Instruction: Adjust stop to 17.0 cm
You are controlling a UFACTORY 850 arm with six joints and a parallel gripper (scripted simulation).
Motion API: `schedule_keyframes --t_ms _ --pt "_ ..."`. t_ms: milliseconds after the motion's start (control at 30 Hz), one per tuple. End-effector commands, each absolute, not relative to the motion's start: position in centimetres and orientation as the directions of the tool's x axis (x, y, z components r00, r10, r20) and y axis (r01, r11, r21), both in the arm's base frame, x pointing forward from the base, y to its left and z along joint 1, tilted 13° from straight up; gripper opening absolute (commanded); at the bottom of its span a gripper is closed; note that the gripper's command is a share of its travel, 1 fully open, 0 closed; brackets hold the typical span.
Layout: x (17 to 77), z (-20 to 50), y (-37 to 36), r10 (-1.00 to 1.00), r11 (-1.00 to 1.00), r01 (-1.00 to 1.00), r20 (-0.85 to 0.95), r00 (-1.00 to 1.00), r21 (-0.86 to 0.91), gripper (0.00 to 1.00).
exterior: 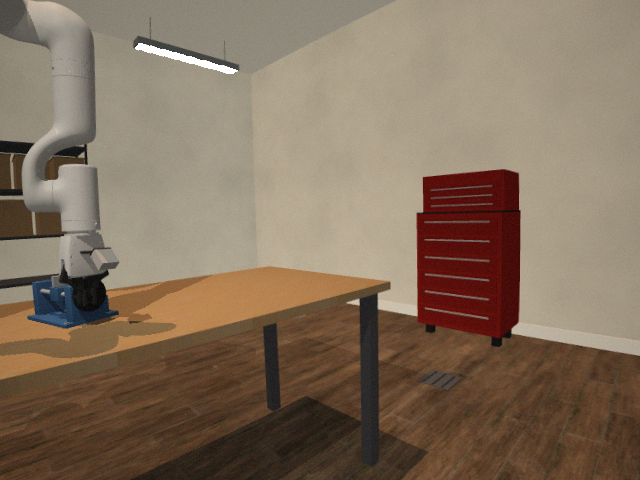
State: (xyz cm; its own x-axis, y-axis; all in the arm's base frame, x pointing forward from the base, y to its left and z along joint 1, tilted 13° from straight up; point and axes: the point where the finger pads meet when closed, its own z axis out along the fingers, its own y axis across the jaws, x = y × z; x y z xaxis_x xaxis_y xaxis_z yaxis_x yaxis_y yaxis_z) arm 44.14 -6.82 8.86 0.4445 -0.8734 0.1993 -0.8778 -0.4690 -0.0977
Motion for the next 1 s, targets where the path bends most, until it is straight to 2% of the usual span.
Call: schedule_keyframes --t_ms 0,967 --pt "44.17 9.00 -6.83 -0.873 -0.469 -0.878 0.199 0.444 -0.096 0.06" --pt "44.15 9.24 -6.78 -0.873 -0.469 -0.878 0.199 0.444 -0.096 0.06"
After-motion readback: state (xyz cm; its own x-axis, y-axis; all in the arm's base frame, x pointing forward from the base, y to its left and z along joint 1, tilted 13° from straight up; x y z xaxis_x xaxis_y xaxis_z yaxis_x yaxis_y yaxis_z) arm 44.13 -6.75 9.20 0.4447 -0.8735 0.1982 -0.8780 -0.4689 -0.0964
